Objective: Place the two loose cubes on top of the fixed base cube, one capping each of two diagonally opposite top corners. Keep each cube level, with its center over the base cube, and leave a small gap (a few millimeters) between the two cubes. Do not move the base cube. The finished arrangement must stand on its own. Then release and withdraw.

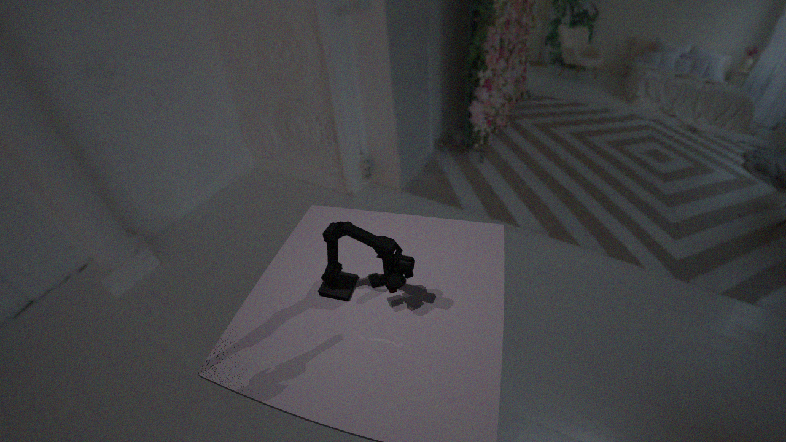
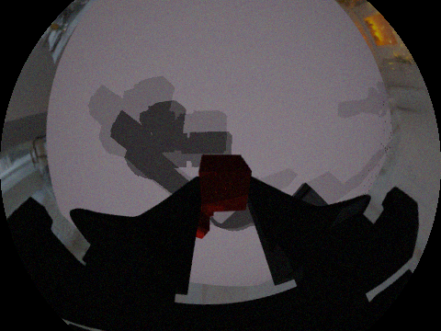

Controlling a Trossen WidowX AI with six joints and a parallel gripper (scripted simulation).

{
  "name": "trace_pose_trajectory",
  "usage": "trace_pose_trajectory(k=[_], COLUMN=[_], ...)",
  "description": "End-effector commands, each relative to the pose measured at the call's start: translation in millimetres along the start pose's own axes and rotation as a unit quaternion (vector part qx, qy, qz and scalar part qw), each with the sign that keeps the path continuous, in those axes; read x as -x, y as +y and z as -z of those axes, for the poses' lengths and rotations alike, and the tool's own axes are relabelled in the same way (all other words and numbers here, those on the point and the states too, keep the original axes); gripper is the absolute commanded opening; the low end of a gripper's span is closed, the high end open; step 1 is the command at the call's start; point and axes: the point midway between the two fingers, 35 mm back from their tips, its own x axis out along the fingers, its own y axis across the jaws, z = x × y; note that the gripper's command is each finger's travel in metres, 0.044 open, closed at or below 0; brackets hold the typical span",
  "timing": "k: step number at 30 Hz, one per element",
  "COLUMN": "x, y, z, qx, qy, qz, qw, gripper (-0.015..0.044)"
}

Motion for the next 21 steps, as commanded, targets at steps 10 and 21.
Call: trace_pose_trajectory(k=[10, 21], x=[-2, -4], y=[10, 16], z=[36, 68], qx=[-0.091, -0.171], qy=[-0.001, 0.001], qz=[-0.002, -0.003], qw=[0.996, 0.985], gripper=[0.0105, 0.0105])
